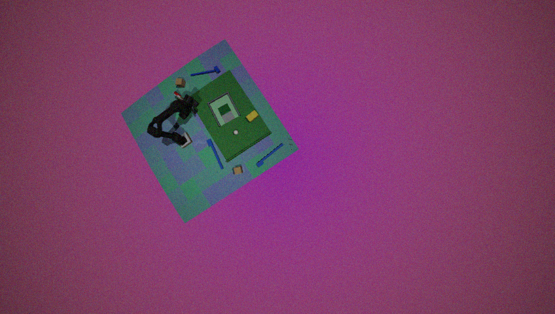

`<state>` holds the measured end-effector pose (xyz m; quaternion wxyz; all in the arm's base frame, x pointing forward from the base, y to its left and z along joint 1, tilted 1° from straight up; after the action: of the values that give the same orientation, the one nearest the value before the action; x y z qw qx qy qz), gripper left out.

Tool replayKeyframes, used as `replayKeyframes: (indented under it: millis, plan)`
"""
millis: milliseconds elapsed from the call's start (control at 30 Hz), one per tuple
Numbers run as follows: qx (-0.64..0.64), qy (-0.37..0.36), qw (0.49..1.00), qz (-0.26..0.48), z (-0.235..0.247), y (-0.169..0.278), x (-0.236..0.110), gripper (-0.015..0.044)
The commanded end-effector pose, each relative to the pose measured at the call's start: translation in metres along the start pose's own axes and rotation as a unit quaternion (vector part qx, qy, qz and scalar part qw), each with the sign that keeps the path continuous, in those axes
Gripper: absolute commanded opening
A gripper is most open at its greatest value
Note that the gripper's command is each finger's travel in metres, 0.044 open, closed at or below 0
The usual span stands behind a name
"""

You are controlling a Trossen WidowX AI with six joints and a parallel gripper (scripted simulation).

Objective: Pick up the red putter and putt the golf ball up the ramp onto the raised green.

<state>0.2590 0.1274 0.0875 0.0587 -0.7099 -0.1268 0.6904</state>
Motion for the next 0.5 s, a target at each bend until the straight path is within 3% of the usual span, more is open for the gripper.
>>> replayKeyframes:
  millis: [0,467]
  plan:
    - [0.002,-0.004,1.0,0.003,0.002,0.006,0.017,0.044]
    - [0.002,-0.004,1.0,0.003,0.002,0.009,0.03,0.044]
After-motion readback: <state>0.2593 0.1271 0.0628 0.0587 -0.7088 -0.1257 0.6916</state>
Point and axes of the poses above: the point midway between the two fingers, 35 mm back from their tips, its own x axis out along the fingers, its own z axis across the jaws, y = z × x, the point moved 1 cm from there along -x, back along the fingers
